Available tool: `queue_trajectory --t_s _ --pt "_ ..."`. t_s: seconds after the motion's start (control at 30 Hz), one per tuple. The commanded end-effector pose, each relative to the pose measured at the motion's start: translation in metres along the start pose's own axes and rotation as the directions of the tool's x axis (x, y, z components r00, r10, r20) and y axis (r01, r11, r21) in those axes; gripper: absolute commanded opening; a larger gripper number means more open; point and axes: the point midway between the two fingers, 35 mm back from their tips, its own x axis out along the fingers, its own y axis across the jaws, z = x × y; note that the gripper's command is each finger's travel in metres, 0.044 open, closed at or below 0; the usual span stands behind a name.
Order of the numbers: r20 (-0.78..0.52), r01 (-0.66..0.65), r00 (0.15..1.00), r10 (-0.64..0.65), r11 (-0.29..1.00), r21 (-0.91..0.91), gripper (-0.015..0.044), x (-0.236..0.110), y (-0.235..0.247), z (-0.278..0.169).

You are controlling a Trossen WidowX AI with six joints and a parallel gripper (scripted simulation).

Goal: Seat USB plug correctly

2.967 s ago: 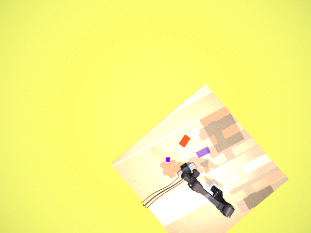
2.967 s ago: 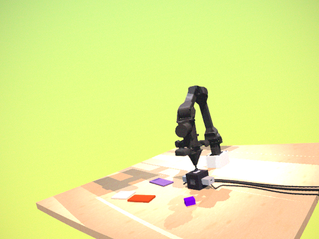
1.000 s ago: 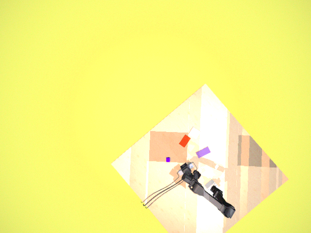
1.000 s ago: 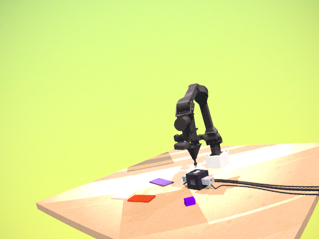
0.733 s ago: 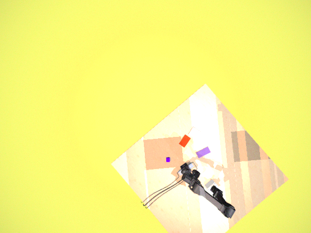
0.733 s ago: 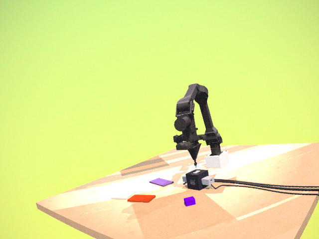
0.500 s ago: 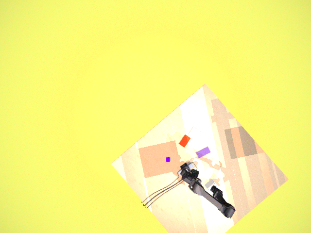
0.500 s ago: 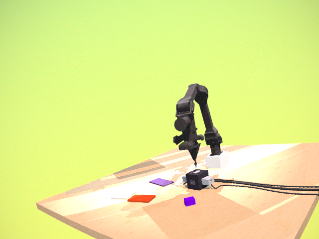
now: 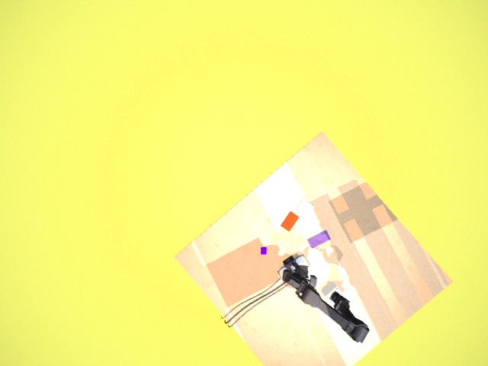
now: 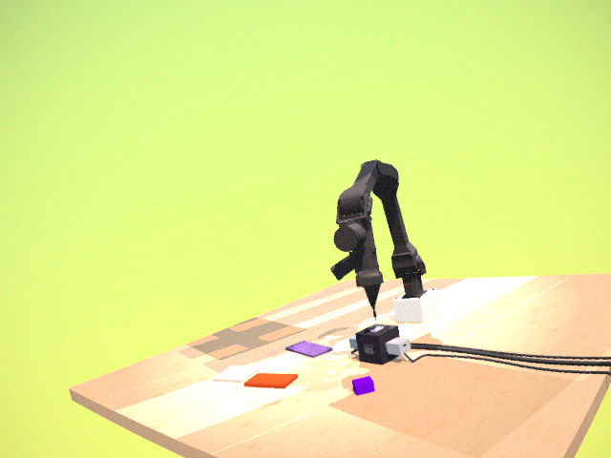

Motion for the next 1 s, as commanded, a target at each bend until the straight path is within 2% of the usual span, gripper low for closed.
queue_trajectory --t_s 0.0,0.47,0.97 --pt "0.000 -0.001 1.000 0.000 0.995 -0.100 0.0000 0.0001 0.0001 0.0000" --pt "0.000 -0.001 1.000 0.001 0.893 -0.450 0.0000 0.0001 0.0001 0.0000" --pt "0.000 0.000 1.000 0.001 0.653 -0.758 0.0000 0.0001 0.0001 0.0000"
